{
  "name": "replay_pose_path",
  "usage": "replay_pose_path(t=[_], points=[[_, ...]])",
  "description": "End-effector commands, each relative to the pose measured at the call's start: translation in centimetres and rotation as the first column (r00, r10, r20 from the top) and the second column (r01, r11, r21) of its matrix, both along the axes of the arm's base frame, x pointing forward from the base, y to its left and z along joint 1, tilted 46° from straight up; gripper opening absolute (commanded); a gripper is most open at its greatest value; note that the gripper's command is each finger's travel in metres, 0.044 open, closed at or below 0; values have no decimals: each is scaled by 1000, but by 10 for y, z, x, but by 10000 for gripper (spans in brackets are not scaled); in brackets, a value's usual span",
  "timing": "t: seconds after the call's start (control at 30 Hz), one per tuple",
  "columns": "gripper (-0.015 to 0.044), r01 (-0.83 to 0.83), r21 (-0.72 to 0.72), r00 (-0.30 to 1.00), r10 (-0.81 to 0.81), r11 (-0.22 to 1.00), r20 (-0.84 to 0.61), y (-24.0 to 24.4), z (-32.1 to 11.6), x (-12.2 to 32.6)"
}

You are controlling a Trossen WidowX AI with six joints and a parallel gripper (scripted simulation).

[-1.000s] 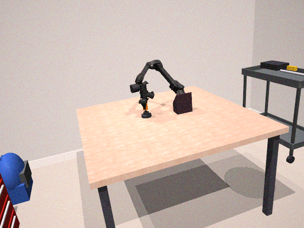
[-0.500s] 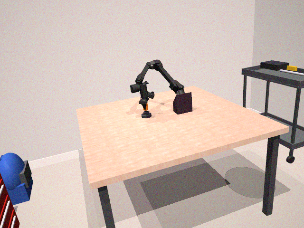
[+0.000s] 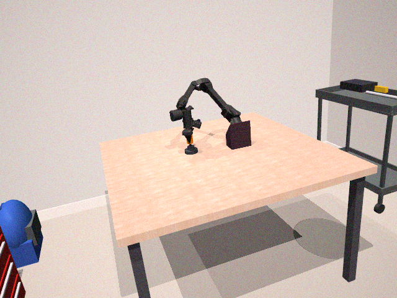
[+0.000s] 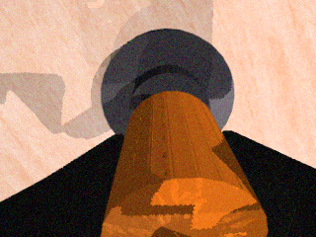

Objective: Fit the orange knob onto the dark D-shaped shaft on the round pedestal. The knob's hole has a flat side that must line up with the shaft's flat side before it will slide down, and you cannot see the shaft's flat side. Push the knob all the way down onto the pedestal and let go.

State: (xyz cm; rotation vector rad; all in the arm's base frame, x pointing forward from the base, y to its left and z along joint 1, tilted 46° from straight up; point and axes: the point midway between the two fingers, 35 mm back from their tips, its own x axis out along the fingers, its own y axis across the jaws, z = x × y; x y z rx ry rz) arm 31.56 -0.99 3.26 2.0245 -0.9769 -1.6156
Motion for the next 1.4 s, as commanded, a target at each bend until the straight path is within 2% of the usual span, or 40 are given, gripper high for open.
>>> replay_pose_path(t=[0.0,1.37], points=[[0,-84,-8,993,83,996,-81,1,1,3],[0,-103,-9,990,102,995,-101,0,1,1]])
